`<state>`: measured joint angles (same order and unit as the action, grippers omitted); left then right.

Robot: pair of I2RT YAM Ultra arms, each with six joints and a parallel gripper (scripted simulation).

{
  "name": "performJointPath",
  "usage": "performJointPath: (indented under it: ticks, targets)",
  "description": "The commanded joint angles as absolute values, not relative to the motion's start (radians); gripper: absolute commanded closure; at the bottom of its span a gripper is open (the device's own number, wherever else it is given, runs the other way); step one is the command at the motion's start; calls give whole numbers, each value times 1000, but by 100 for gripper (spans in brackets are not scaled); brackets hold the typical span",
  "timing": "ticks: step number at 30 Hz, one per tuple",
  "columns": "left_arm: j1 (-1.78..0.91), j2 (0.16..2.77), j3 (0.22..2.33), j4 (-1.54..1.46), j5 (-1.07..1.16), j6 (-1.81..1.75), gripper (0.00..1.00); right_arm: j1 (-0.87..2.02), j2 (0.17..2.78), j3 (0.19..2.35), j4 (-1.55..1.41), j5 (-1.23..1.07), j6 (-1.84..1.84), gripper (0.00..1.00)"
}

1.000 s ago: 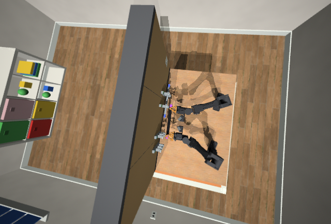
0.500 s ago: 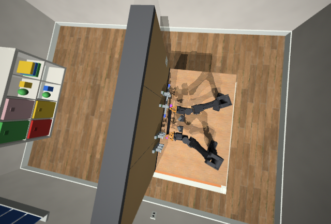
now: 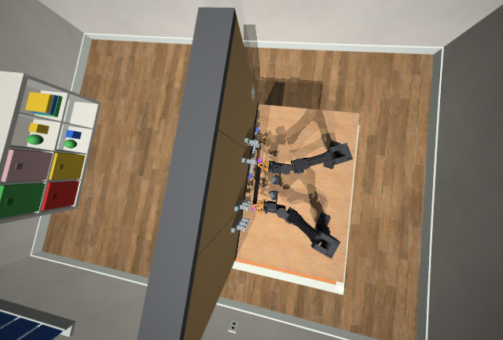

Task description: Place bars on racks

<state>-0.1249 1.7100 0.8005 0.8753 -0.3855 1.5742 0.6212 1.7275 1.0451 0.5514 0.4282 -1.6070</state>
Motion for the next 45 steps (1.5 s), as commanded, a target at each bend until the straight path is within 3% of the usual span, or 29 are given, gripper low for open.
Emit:
performJointPath:
  ticks: [1,45]
  targets:
    - [-115,1689,828,862,-379,1571,0,617,1677,1065,611,422,-1572,100]
    - [-114,1664,820,845,-378,1571,0,605,1678,1070,607,410,-1572,100]
